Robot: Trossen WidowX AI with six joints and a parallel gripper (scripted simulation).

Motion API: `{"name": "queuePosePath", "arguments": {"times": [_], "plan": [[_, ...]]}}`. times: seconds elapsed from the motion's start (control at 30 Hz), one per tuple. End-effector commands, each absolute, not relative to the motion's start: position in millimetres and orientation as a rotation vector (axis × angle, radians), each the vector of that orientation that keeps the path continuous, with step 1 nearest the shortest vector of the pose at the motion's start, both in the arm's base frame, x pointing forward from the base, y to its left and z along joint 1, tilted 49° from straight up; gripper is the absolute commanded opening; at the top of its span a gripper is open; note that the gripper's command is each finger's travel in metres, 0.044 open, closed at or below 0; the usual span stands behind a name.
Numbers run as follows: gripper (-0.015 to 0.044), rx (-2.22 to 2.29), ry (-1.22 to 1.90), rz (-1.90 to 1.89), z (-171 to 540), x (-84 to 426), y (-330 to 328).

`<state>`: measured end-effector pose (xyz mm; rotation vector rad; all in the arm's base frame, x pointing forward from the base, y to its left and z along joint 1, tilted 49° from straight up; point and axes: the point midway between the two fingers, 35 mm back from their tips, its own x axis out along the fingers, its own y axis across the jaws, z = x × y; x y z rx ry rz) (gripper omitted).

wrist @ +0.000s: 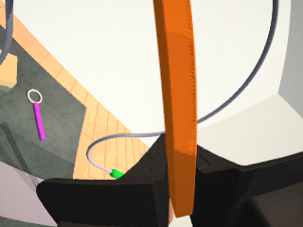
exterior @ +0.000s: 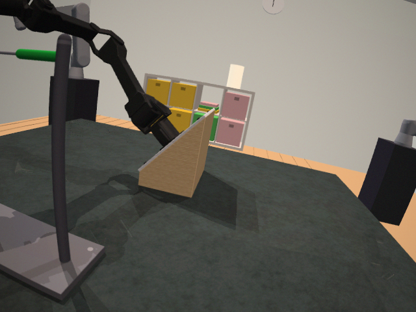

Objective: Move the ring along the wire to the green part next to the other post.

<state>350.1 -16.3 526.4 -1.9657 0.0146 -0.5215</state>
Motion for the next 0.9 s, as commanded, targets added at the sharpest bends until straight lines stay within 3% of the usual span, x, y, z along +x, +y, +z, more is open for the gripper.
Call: {"name": "queuePosePath", "arguments": {"times": [0.0, 0.87], "plan": [[-0.015, -2.016, 0.016, -0.568, 527.6, 345.1, -13.7], [-0.015, -2.314, -0.091, -0.662, 537.5, 343.0, -6.2]]}}
